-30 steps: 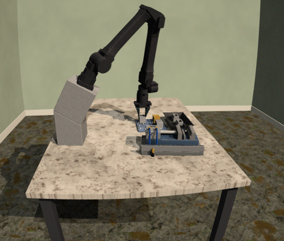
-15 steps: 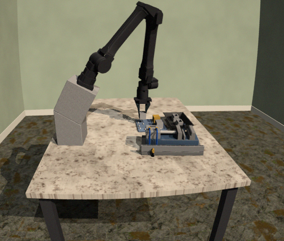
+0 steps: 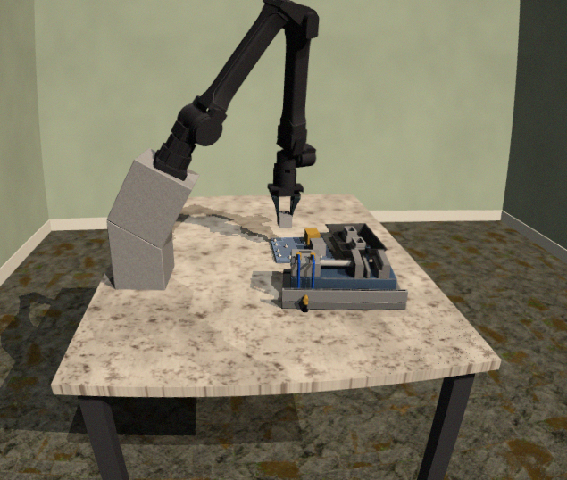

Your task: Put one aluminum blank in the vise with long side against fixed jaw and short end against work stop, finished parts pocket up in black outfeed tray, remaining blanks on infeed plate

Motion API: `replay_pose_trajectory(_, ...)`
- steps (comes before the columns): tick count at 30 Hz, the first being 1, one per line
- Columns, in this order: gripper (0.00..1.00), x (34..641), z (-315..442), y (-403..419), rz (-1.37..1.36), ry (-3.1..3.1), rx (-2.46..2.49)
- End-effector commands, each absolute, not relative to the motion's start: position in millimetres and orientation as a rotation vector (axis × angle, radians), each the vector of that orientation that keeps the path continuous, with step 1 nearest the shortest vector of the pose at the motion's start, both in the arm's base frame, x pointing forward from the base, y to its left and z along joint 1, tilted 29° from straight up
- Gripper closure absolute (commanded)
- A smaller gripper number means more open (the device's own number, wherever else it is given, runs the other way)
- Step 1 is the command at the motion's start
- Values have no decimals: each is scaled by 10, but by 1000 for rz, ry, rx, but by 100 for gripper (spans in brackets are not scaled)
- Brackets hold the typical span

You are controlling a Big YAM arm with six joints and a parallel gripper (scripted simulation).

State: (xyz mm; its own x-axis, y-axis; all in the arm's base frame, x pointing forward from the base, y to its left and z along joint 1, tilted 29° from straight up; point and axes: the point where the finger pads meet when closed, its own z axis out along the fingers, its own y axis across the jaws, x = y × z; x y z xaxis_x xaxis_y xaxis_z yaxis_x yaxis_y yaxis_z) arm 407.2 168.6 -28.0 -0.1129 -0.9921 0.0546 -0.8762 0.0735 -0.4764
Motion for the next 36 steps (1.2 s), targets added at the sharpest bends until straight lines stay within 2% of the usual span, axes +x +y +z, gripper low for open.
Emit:
replay_pose_trajectory(1, 100, 4014, -104, 1761, -579, 2058, -1855)
replay_pose_trajectory(36, 100, 3809, 345, 1822, -579, 2054, -1848)
